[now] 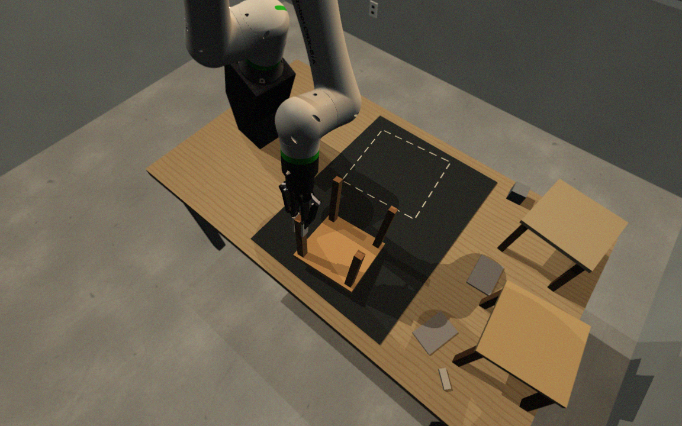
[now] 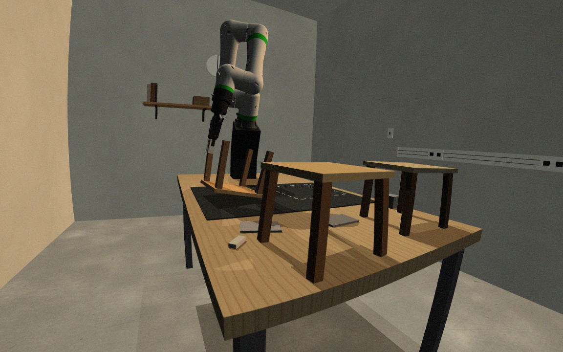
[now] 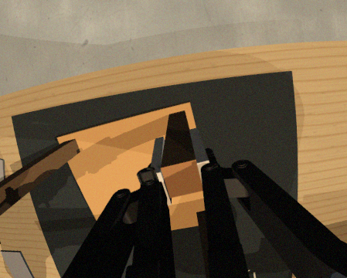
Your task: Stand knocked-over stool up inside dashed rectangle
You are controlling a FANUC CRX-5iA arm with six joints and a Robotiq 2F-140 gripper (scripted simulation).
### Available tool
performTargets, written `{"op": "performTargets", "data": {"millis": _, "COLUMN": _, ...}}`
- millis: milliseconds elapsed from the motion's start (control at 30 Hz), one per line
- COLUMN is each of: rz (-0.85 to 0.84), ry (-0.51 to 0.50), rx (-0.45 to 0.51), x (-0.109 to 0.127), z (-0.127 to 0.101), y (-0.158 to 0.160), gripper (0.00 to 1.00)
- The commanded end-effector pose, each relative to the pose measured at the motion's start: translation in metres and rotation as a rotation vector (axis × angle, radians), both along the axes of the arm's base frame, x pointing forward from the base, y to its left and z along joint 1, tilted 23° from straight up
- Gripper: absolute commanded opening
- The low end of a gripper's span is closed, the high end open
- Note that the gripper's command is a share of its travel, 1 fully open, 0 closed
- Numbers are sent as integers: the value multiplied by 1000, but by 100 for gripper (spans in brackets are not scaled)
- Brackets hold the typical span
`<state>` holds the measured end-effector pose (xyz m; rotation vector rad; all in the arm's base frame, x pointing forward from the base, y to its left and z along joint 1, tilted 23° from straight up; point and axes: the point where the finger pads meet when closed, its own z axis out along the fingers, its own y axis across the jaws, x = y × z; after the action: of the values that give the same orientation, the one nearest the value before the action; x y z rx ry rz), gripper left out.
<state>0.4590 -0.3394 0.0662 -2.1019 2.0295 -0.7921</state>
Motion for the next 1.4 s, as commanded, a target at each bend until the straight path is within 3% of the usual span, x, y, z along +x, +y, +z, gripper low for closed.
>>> {"op": "performTargets", "data": {"millis": 0, "rz": -32, "ry": 3, "rx": -52, "x": -4, "z": 4, "y": -4, "gripper": 10}}
{"op": "performTargets", "data": {"millis": 300, "rz": -45, "ry": -10, "rx": -103, "x": 0, "z": 4, "y": 6, "gripper": 10}}
{"op": "performTargets", "data": {"millis": 433, "rz": -44, "ry": -14, "rx": -110, "x": -7, "z": 16, "y": 38, "gripper": 10}}
{"op": "performTargets", "data": {"millis": 833, "rz": -93, "ry": -25, "rx": -227, "x": -8, "z": 17, "y": 42, "gripper": 10}}
{"op": "performTargets", "data": {"millis": 967, "rz": -93, "ry": -24, "rx": -228, "x": -14, "z": 26, "y": 71, "gripper": 10}}
{"op": "performTargets", "data": {"millis": 1167, "rz": -142, "ry": -35, "rx": -345, "x": -16, "z": 28, "y": 79, "gripper": 10}}
{"op": "performTargets", "data": {"millis": 1367, "rz": -142, "ry": -35, "rx": -345, "x": -20, "z": 33, "y": 105, "gripper": 10}}
